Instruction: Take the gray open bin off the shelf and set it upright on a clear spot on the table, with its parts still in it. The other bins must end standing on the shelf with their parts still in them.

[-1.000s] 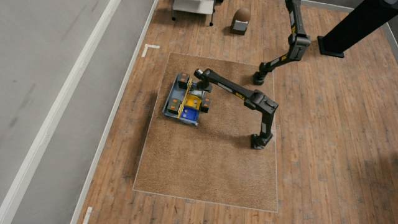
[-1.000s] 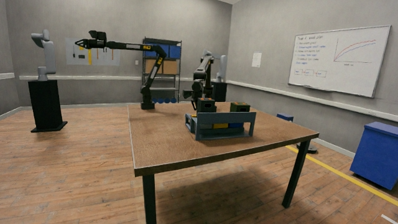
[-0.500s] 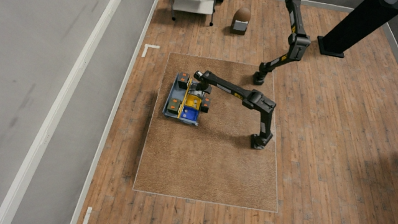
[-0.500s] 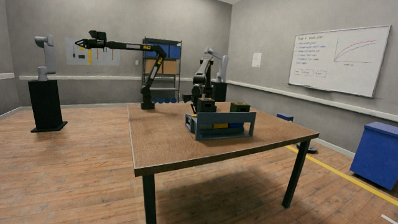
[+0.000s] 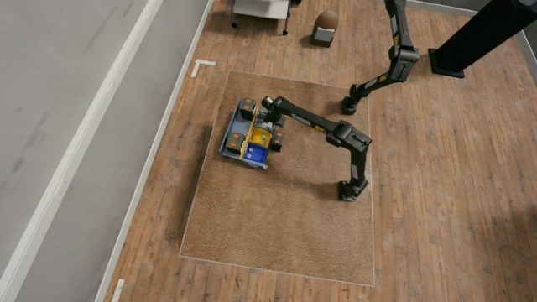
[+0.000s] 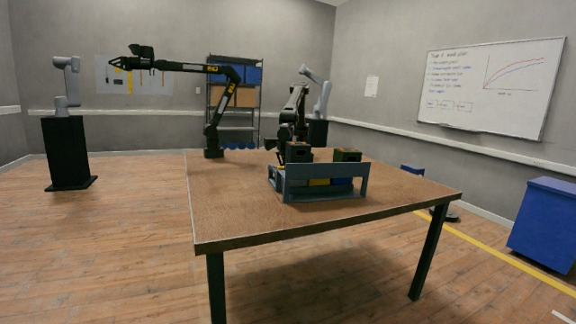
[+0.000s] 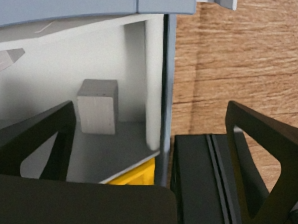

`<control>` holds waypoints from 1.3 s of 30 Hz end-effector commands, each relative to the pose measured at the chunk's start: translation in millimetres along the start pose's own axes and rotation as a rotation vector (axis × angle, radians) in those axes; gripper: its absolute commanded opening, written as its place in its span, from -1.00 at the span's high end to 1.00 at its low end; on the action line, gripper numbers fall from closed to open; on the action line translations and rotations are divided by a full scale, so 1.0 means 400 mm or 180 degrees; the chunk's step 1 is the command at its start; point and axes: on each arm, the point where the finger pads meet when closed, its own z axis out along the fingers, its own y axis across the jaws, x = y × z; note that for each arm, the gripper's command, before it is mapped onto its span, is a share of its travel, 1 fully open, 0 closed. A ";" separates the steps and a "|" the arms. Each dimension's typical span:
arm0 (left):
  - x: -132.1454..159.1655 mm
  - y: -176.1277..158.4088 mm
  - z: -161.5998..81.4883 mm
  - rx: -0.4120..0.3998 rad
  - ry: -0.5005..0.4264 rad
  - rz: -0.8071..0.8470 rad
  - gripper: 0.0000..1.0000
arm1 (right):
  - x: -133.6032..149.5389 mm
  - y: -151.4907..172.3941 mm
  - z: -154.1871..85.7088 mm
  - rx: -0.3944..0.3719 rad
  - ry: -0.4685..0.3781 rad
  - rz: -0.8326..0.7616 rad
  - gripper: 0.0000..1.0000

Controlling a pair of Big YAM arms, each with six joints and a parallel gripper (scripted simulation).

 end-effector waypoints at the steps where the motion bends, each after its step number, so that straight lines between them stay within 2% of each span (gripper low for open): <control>1: -0.009 0.003 0.046 0.0032 0.0027 0.0024 -0.81 | -0.007 -0.011 -0.010 0.0018 -0.0064 -0.0054 -1.00; 7: -0.003 -0.008 0.066 0.0076 0.0049 0.0023 -0.81 | -0.007 -0.011 -0.010 0.0018 -0.0064 -0.0054 -1.00; 10: -0.011 0.008 0.048 0.0032 0.0026 0.0023 -0.81 | -0.007 -0.011 -0.010 0.0018 -0.0064 -0.0054 -1.00; 39: -0.003 -0.005 0.077 0.0084 0.0053 0.0021 -0.81 | -0.007 -0.011 -0.010 0.0018 -0.0064 -0.0054 -1.00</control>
